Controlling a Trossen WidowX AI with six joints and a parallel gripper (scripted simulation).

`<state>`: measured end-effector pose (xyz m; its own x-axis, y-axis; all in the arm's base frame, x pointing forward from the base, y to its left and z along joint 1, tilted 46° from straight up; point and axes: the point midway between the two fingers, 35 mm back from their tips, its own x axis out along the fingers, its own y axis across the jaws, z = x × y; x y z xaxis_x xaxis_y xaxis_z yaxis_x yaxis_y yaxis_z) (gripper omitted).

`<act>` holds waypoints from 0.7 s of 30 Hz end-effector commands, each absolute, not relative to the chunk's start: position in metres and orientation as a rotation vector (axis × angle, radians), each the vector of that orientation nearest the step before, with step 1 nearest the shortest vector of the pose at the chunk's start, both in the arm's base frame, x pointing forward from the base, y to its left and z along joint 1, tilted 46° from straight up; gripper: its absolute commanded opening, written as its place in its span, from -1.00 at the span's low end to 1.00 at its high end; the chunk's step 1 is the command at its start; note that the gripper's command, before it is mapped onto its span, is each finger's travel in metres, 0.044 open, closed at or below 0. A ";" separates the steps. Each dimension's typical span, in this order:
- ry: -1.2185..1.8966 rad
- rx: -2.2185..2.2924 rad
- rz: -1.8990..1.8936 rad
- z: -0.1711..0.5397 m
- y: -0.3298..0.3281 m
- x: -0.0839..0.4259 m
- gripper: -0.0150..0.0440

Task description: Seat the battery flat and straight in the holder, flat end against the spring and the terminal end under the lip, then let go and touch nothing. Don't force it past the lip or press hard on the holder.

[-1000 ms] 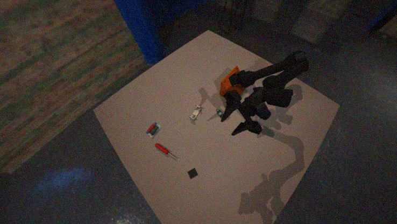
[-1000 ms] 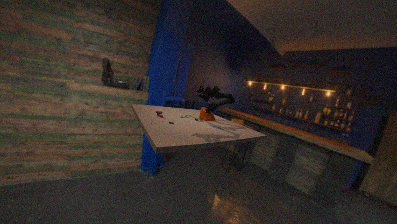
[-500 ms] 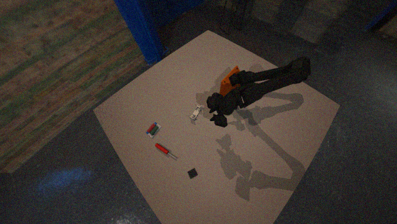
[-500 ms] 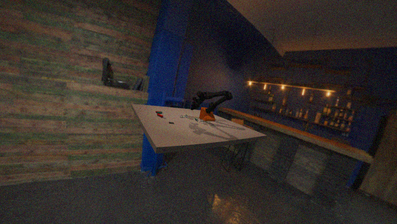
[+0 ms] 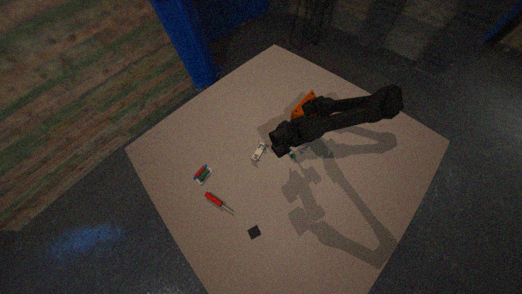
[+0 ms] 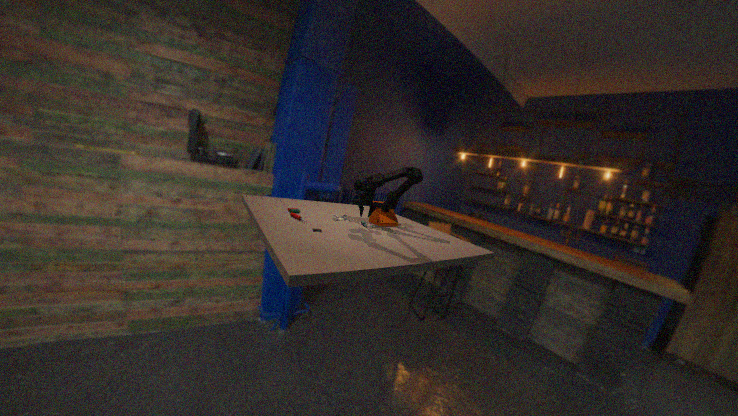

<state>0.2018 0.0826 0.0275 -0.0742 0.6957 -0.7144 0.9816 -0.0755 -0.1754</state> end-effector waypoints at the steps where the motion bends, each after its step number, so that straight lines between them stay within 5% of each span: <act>1: 1.827 1.832 -1.012 0.027 0.084 0.198 0.30; 21: 1.824 1.831 -1.014 0.010 0.101 0.198 0.30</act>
<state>0.2001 0.0959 0.0154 -0.0857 0.7050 -0.7040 0.9715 -0.0976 -0.2160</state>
